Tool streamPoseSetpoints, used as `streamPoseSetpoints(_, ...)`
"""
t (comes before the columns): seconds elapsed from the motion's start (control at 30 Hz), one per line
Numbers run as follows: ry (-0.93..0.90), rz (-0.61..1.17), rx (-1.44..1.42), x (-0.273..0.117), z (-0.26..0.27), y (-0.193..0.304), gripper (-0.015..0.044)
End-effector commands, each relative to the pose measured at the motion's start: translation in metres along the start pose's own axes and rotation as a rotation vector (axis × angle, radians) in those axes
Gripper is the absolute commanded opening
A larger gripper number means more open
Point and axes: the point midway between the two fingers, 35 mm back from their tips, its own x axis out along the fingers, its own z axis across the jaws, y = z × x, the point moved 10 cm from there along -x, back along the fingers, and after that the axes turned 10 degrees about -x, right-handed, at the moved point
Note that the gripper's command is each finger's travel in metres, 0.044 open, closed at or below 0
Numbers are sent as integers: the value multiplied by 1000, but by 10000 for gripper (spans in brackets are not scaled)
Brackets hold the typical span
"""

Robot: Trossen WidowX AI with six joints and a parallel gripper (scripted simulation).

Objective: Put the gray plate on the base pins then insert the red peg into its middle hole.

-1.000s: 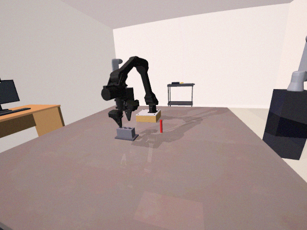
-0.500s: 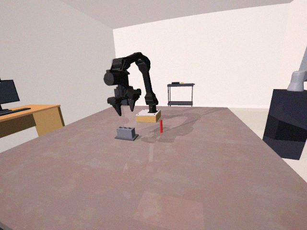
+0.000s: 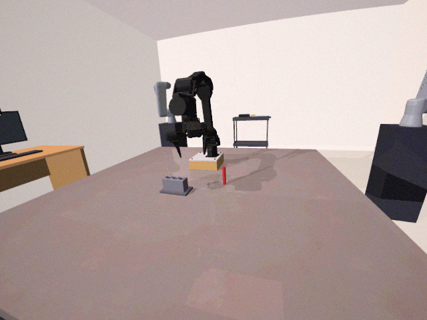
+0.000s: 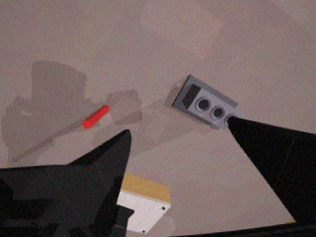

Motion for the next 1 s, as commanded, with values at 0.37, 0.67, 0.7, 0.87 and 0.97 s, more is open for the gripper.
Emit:
streamPoseSetpoints(0.37, -6, 12, 1202, 3, 101, -14, 440)
streamPoseSetpoints(0.67, -5, 15, 1647, 4, 130, -12, 440)
streamPoseSetpoints(0.7, -5, 15, 1669, 4, 131, -12, 440)
streamPoseSetpoints(0.87, -5, 15, 1674, 4, 132, -12, 440)
streamPoseSetpoints(0.97, -5, 15, 1674, 4, 132, -12, 440)
